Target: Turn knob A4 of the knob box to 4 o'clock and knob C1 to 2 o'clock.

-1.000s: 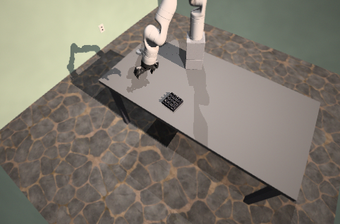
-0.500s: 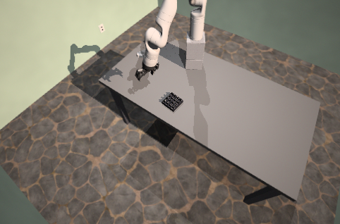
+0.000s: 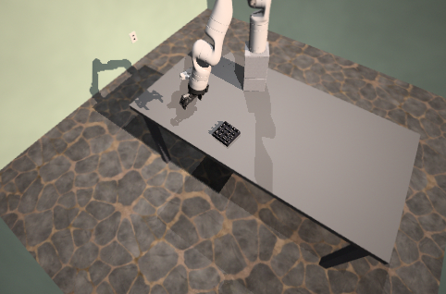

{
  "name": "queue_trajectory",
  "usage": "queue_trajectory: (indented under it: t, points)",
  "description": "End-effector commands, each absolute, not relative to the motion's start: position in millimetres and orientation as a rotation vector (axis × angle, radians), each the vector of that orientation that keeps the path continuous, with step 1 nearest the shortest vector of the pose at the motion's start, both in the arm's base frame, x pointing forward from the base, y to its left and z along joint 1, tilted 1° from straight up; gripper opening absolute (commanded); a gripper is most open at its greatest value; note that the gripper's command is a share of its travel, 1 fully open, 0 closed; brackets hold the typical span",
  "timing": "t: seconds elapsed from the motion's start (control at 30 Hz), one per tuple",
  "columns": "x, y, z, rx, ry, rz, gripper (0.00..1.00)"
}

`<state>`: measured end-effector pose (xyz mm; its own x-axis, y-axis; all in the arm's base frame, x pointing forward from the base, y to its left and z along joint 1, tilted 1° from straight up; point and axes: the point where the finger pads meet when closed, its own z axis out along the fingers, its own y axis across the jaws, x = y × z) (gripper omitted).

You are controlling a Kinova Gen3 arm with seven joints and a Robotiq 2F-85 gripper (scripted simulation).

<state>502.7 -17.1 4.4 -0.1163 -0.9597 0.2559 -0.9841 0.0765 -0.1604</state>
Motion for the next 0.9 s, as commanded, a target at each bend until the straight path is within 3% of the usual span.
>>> queue_trajectory:
  t: [0.0, 0.87]
  points:
    - [502.1, -18.2, 3.3, 2.029, -2.240, 0.449, 1.00]
    - [501.2, -9.5, -17.8, 2.207, -2.053, 0.440, 1.00]
